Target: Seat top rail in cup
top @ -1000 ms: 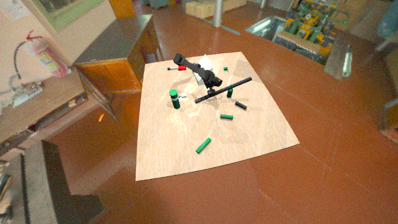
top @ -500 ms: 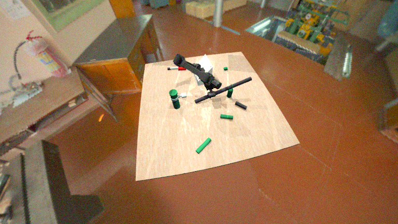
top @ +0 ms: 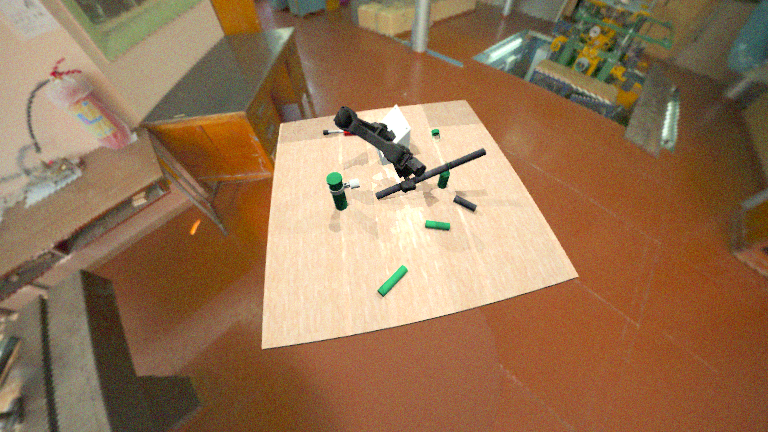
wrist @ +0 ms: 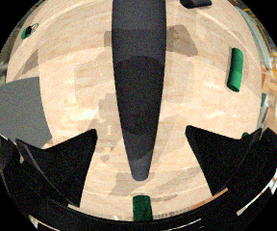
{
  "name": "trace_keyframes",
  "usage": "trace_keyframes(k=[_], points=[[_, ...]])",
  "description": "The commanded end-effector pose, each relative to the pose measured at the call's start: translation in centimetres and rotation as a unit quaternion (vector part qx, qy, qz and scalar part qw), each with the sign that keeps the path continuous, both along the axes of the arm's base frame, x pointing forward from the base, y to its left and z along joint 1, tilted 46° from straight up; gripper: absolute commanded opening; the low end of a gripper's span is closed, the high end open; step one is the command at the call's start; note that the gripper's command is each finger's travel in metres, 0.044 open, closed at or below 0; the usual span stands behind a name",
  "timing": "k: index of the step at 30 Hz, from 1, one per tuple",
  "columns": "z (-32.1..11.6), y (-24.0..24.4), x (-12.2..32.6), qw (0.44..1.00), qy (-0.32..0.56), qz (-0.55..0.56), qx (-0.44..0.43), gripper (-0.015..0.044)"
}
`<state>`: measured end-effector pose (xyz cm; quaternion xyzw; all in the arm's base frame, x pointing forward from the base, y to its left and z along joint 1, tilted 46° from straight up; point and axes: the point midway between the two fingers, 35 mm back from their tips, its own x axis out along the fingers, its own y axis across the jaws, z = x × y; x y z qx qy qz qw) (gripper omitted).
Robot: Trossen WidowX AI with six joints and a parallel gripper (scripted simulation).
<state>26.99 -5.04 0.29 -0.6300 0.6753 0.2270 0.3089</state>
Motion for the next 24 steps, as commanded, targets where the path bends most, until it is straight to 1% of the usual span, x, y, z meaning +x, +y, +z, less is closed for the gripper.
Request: trace_keyframes(k=[1, 19, 24], points=[[-0.7, -0.6, -0.2, 1.000, 0.007, 0.001, -0.004, 0.0440], [-2.3, -2.5, -0.4, 1.000, 0.007, 0.001, -0.006, 0.0440], [-2.3, -2.5, -0.4, 1.000, 0.007, 0.001, -0.006, 0.0309]])
